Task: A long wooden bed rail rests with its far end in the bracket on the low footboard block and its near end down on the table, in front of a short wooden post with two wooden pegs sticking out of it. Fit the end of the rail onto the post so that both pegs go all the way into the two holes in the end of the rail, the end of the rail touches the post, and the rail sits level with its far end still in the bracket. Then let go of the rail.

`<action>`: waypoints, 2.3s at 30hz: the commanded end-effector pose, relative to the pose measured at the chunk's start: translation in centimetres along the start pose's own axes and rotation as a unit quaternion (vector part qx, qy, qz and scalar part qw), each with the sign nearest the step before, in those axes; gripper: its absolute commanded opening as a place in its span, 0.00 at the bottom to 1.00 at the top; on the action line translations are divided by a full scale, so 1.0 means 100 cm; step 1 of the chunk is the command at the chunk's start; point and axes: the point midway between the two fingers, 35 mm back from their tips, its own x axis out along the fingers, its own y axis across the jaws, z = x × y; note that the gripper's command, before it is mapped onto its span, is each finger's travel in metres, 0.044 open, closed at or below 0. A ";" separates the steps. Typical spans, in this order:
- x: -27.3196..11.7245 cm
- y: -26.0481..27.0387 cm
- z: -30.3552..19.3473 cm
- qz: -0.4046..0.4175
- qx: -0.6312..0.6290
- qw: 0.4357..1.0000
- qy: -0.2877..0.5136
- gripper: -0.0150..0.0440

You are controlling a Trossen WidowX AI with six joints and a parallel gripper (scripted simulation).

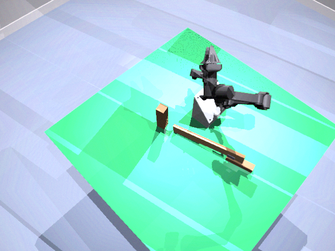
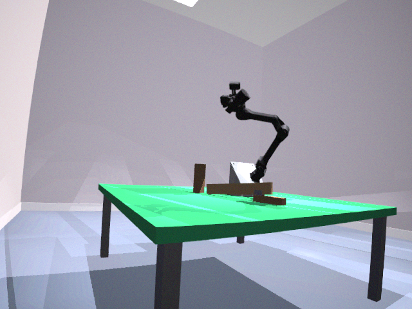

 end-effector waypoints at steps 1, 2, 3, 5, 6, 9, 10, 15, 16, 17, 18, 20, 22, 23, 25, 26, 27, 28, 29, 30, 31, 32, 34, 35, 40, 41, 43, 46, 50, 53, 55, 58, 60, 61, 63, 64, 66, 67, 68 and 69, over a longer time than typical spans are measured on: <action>0.000 0.000 0.002 -0.002 -0.003 1.000 -0.003 0.98; -0.002 0.000 0.007 -0.007 -0.012 1.000 -0.013 1.00; -0.004 0.000 0.015 -0.016 -0.027 0.999 -0.029 1.00; -0.012 0.002 0.040 -0.041 -0.071 0.993 -0.080 1.00; -0.017 0.004 0.054 -0.053 -0.094 0.988 -0.108 1.00; -0.035 0.017 0.094 -0.083 -0.163 0.964 -0.194 1.00; -0.043 0.022 0.106 -0.092 -0.185 0.953 -0.223 1.00; -0.087 0.063 0.162 -0.118 -0.283 0.877 -0.369 1.00; -0.098 0.073 0.171 -0.120 -0.301 0.858 -0.398 1.00; -0.108 0.084 0.179 -0.121 -0.317 0.838 -0.427 1.00; -0.119 0.095 0.186 -0.121 -0.333 0.817 -0.455 1.00; -0.142 0.119 0.198 -0.117 -0.362 0.771 -0.510 1.00; -0.160 0.145 0.202 -0.105 -0.390 0.723 -0.560 1.00; -0.170 0.159 0.203 -0.097 -0.402 0.698 -0.585 1.00; -0.189 0.185 0.202 -0.078 -0.423 0.645 -0.632 1.00; -0.199 0.198 0.199 -0.067 -0.431 0.618 -0.654 1.00; -0.208 0.211 0.196 -0.055 -0.438 0.591 -0.675 1.00; -0.218 0.223 0.192 -0.042 -0.444 0.562 -0.696 1.00; -0.229 0.235 0.187 -0.029 -0.449 0.534 -0.716 1.00; -0.239 0.246 0.181 -0.014 -0.452 0.505 -0.735 1.00; -0.251 0.256 0.177 -0.001 -0.454 0.475 -0.754 1.00; -0.263 0.266 0.171 0.014 -0.454 0.446 -0.771 1.00; -0.286 0.283 0.158 0.046 -0.453 0.387 -0.802 1.00; -0.296 0.291 0.150 0.064 -0.451 0.358 -0.815 1.00; -0.342 0.318 0.106 0.164 -0.425 0.220 -0.863 1.00; -0.350 0.321 0.095 0.186 -0.417 0.194 -0.868 1.00; -0.366 0.324 0.072 0.233 -0.397 0.144 -0.876 1.00; -0.376 0.325 0.057 0.265 -0.382 0.113 -0.878 1.00; -0.376 0.325 0.057 0.265 -0.382 0.113 -0.878 1.00; -0.377 0.324 0.053 0.266 -0.382 0.113 -0.878 1.00; -0.377 0.324 0.053 0.266 -0.382 0.113 -0.878 1.00; -0.379 0.327 0.054 0.265 -0.382 0.113 -0.878 1.00; -0.382 0.329 0.054 0.265 -0.382 0.113 -0.878 1.00; -0.383 0.330 0.054 0.265 -0.382 0.113 -0.878 1.00; -0.385 0.333 0.055 0.265 -0.382 0.114 -0.878 1.00; -0.386 0.334 0.055 0.265 -0.382 0.114 -0.878 1.00; -0.388 0.336 0.055 0.265 -0.382 0.114 -0.878 1.00; -0.390 0.338 0.055 0.265 -0.382 0.114 -0.878 1.00; -0.391 0.339 0.055 0.265 -0.382 0.114 -0.878 1.00; -0.392 0.340 0.055 0.265 -0.382 0.114 -0.878 1.00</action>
